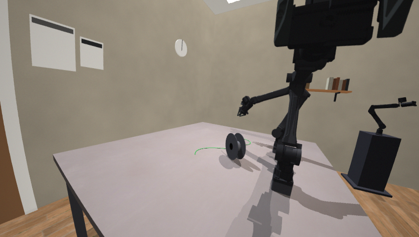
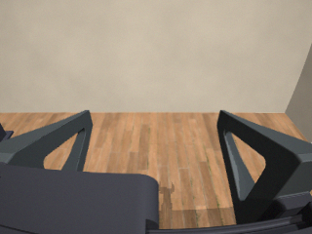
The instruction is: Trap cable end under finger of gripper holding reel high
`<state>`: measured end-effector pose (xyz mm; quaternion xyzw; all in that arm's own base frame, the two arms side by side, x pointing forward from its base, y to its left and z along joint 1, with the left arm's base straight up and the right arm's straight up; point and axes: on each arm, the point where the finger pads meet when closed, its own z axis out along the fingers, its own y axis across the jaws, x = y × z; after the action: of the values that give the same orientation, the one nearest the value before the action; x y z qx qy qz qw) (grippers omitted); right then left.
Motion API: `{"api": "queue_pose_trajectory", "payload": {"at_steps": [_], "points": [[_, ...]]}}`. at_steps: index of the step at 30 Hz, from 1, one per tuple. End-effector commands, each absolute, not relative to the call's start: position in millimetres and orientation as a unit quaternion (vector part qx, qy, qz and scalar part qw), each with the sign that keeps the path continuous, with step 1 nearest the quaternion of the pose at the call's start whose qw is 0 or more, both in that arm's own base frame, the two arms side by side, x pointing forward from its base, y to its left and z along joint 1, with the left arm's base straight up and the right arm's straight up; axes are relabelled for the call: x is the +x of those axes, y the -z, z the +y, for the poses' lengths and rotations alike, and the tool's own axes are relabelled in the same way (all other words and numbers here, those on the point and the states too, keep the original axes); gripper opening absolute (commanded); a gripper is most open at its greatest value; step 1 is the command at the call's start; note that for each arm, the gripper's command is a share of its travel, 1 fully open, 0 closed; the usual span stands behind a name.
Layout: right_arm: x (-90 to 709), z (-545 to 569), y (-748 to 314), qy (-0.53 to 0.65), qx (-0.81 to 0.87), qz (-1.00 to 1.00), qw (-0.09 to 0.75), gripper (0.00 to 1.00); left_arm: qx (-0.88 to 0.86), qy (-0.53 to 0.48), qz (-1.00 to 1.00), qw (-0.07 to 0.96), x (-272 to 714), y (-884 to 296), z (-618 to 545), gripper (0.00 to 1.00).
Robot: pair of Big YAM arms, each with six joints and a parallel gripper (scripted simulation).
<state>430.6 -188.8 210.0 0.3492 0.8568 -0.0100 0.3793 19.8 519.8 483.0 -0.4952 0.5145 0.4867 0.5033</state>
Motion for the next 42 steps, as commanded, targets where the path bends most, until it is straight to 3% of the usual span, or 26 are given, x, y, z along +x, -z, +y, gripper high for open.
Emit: {"api": "queue_pose_trajectory", "payload": {"at_steps": [1, 12, 18, 21, 32, 42], "points": [[434.9, -187.9, -216.4, -0.009, 0.384, 0.846, 0.368, 0.3, -0.491, -0.493, 0.504, 0.513, 16.4, -493.2, 518.8, 1.0], [351.4, -151.8, -104.4, -0.022, 0.504, 0.848, 0.16, 0.3, -0.491, -0.493, 0.504, 0.513, 16.4, -493.2, 518.8, 1.0], [334.5, -144.5, -96.5, -0.021, 0.534, 0.837, 0.119, 0.3, -0.491, -0.493, 0.504, 0.513, 16.4, -493.2, 518.8, 1.0], [299.4, -129.3, -64.8, -0.012, 0.554, 0.831, 0.055, 0.3, -0.491, -0.493, 0.504, 0.513, 16.4, -493.2, 518.8, 1.0], [273.6, -118.2, -55.5, -0.001, 0.589, 0.808, -0.005, 0.3, -0.491, -0.493, 0.504, 0.513, 16.4, -493.2, 518.8, 1.0], [271.4, -117.2, -55.6, 0.001, 0.592, 0.806, -0.01, 0.3, -0.491, -0.493, 0.504, 0.513, 16.4, -493.2, 518.8, 1.0]]}}
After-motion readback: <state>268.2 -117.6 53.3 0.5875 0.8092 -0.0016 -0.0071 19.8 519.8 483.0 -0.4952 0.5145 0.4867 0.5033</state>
